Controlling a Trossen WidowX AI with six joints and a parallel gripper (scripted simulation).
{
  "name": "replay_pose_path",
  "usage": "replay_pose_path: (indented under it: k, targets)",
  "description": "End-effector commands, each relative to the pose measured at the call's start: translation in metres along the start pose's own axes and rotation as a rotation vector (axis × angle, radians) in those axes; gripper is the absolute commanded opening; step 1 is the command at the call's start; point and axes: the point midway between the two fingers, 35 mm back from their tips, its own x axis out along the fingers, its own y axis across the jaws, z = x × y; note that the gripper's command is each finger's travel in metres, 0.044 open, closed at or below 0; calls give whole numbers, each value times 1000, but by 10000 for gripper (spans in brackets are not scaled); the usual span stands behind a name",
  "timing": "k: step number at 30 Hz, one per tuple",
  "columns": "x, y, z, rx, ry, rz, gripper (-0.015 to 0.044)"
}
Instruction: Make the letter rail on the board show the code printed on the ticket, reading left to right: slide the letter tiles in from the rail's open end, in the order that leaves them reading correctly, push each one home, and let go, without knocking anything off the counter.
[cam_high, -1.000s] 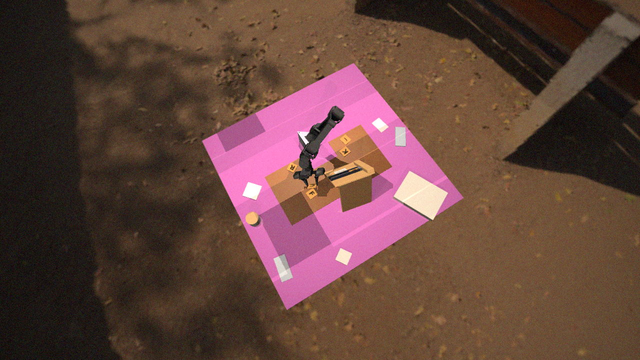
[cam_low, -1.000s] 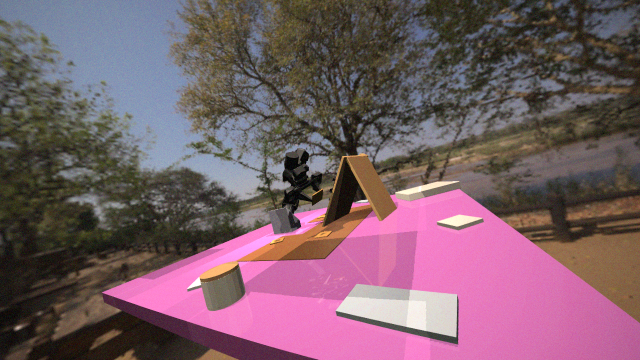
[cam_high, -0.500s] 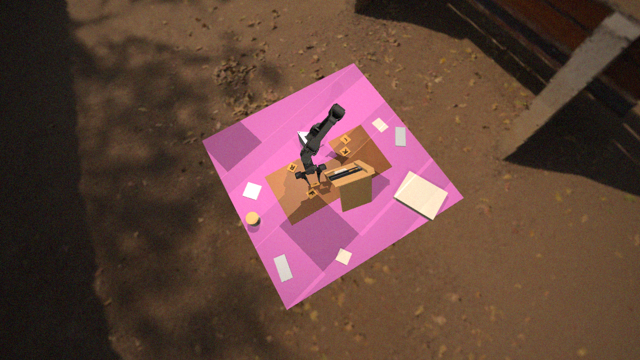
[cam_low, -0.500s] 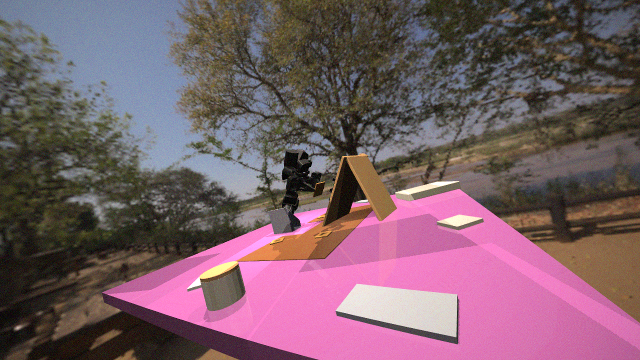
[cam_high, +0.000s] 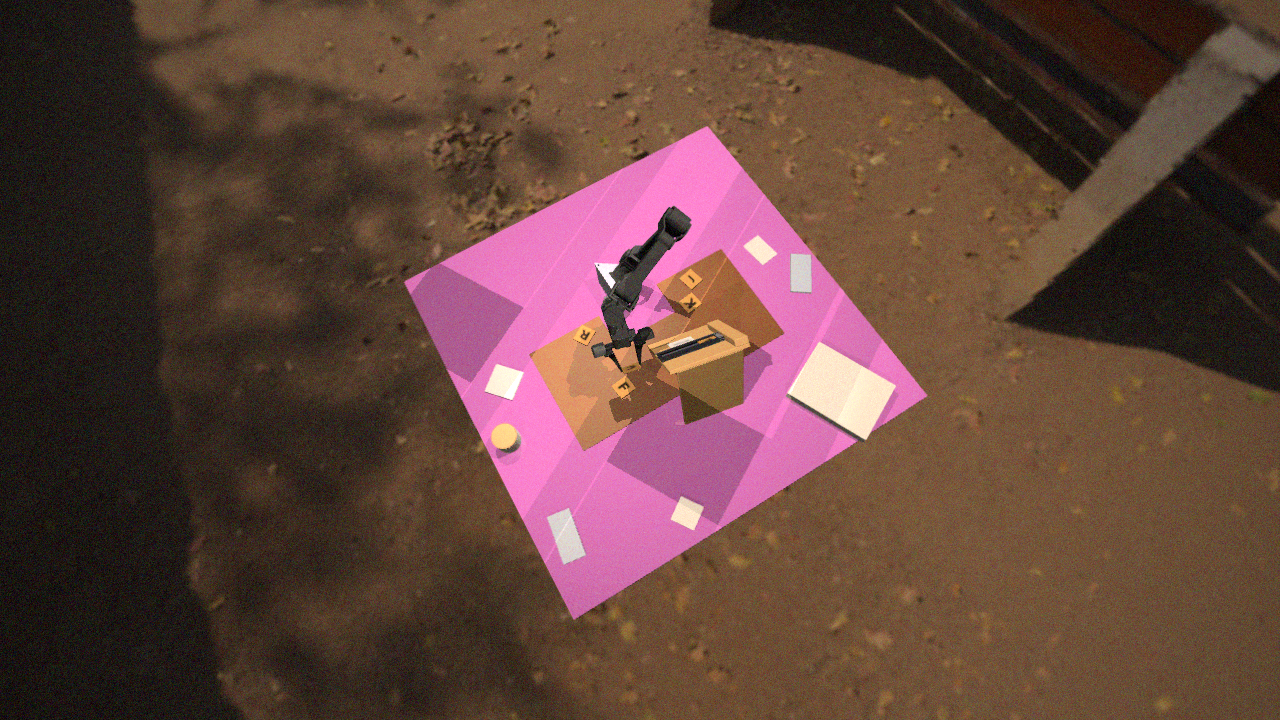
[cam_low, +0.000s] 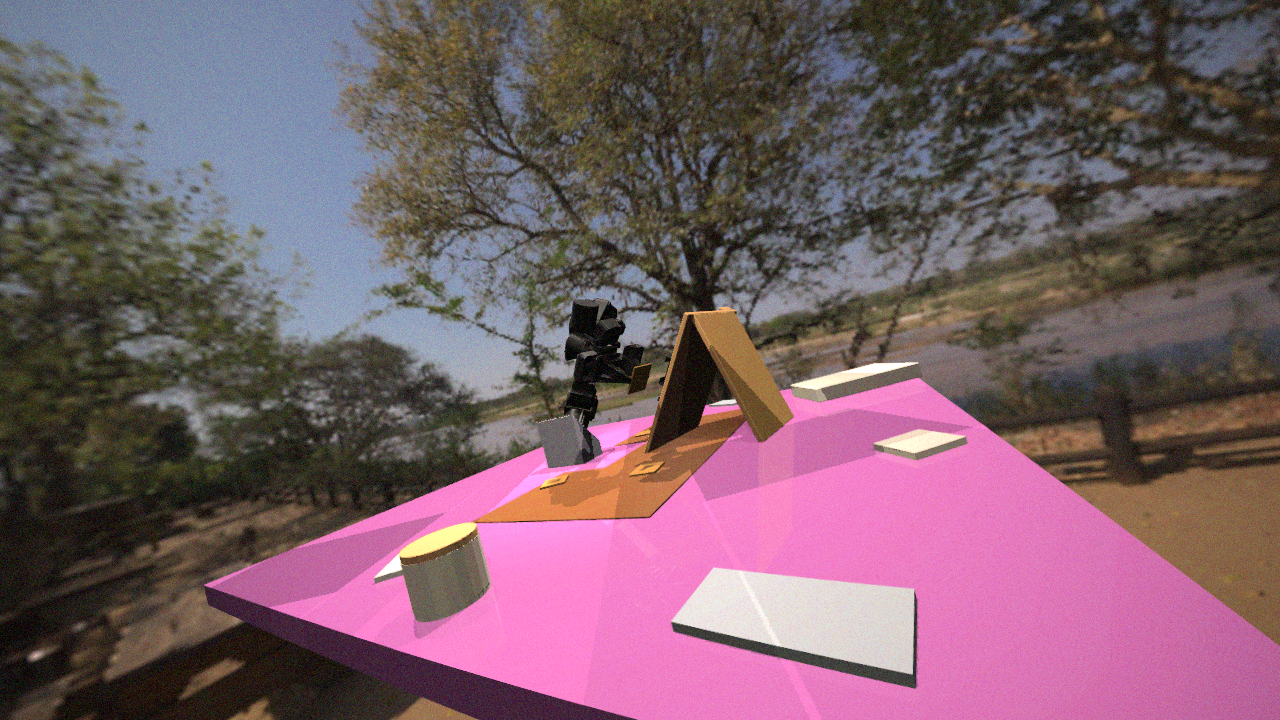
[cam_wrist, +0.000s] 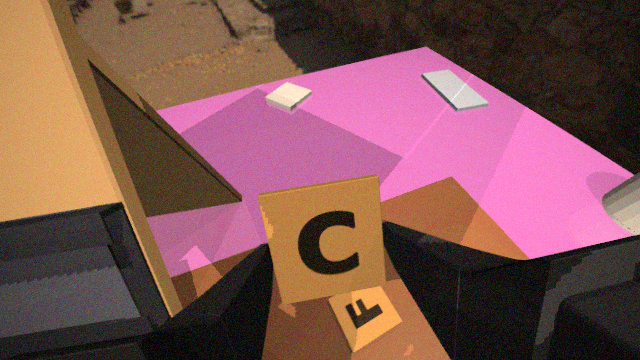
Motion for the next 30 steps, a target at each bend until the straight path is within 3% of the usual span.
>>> replay_pose_path:
  k: [1, 30]
  targets:
    - [0, 3, 1, -1, -2, 0, 0]
    - [-1, 17, 2, 0, -2, 1, 0]
